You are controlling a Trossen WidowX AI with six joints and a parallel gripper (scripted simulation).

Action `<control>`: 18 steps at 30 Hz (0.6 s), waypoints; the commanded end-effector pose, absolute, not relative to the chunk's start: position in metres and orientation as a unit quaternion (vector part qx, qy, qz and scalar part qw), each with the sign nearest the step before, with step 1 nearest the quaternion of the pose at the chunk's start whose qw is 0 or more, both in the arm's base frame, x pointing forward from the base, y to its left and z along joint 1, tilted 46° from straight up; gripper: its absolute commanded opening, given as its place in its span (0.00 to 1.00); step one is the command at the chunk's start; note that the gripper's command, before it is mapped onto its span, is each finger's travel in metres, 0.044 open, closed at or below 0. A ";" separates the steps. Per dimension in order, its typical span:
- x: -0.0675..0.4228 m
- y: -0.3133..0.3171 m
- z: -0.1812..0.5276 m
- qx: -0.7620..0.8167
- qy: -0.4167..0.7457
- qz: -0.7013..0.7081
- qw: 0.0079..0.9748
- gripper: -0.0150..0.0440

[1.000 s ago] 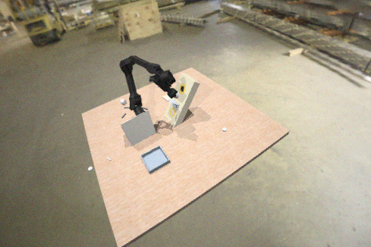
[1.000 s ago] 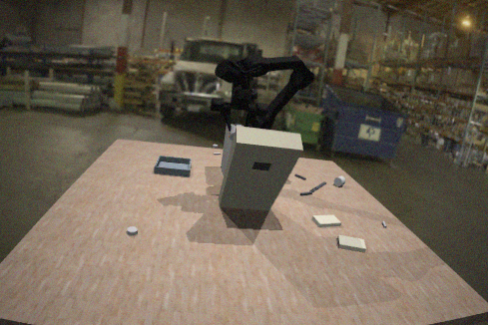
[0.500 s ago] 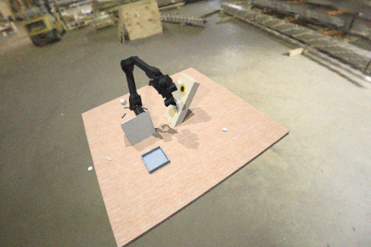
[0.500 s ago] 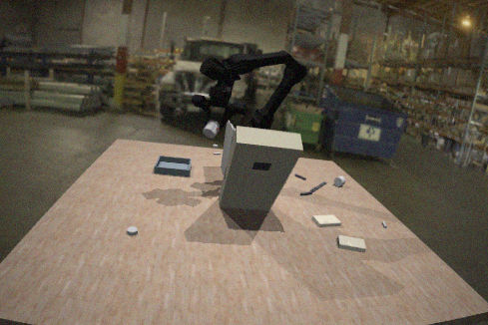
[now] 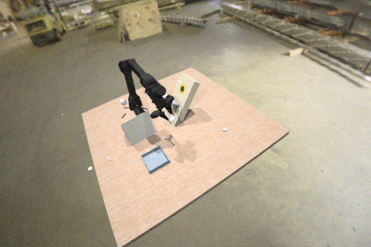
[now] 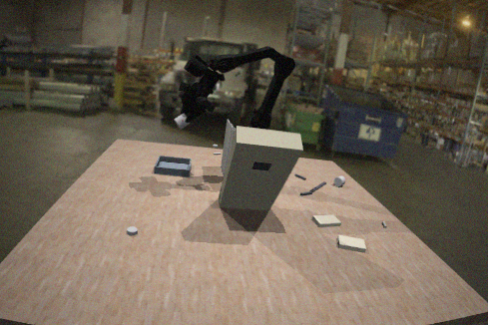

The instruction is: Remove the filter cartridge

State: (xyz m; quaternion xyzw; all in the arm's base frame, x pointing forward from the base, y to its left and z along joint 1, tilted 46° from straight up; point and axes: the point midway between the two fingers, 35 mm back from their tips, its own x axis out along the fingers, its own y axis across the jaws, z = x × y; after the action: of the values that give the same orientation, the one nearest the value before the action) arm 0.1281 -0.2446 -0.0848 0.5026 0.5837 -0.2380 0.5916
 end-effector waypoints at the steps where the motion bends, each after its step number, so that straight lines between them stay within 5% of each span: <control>1: 0.120 -0.252 -0.090 0.508 0.581 -0.269 0.576 0.25; 7: 0.115 -0.252 -0.093 0.509 0.580 -0.276 0.573 0.25; 18: 0.037 -0.239 -0.150 0.525 0.575 -0.381 0.498 0.25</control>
State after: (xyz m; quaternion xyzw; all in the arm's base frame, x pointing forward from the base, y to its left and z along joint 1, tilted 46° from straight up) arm 0.0604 -0.2468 -0.1353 0.5195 0.5773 -0.3492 0.5244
